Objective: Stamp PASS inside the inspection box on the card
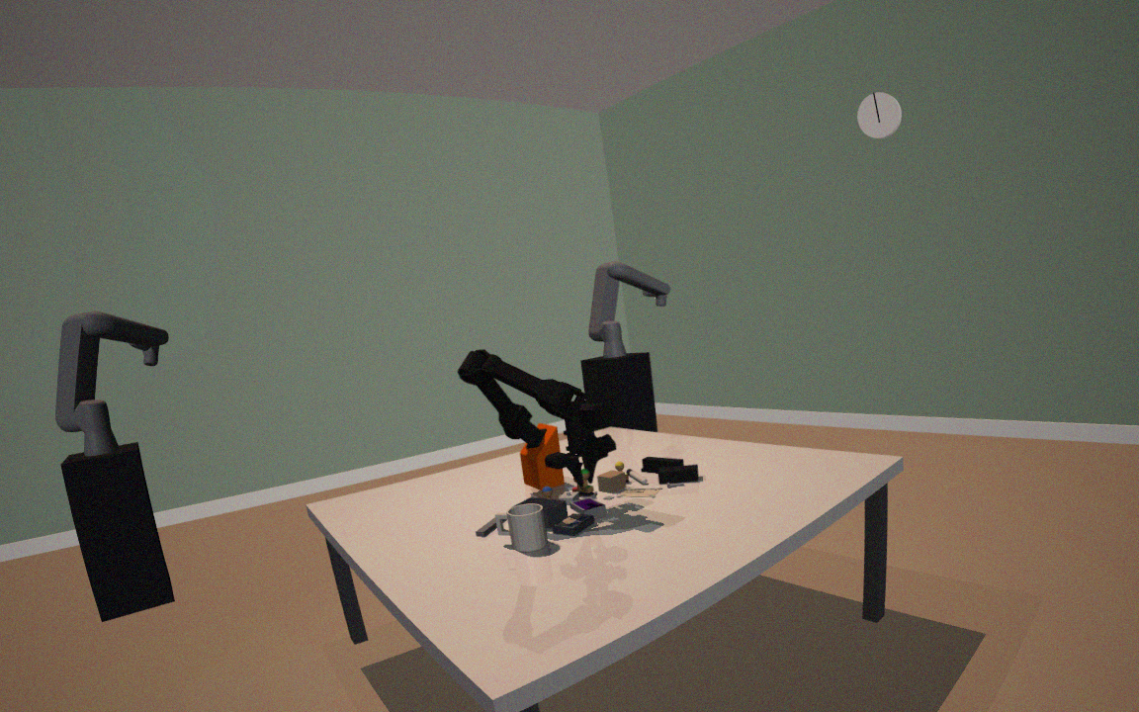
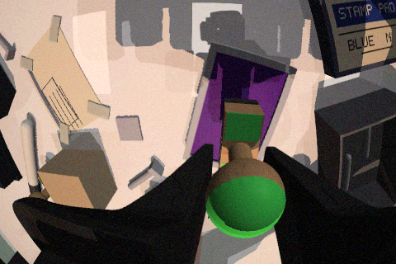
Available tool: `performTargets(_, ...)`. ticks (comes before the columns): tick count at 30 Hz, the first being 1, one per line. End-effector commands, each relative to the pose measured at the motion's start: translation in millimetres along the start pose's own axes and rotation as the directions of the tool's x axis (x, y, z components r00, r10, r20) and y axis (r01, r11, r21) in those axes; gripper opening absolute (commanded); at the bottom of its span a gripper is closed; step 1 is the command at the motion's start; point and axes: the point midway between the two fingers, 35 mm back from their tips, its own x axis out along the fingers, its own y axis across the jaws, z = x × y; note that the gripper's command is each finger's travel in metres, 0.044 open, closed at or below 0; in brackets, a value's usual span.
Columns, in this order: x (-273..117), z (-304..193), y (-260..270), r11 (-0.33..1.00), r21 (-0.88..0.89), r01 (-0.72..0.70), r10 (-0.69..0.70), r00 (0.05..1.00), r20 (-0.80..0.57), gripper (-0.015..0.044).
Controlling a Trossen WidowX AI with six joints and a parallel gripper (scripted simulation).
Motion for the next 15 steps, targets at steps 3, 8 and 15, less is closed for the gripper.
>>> performTargets(3, 5.1, -0.7, -1.1, 1.000, -0.002, 0.005, -0.005, 1.000, -0.002, 0.0000)
performTargets(8, 8.4, -0.8, -1.2, 1.000, -0.002, 0.006, -0.006, 1.000, -0.002, 0.0000)
performTargets(15, 12.9, -1.0, -1.5, 1.000, -0.001, 0.006, -0.006, 1.000, -0.002, 0.0000)
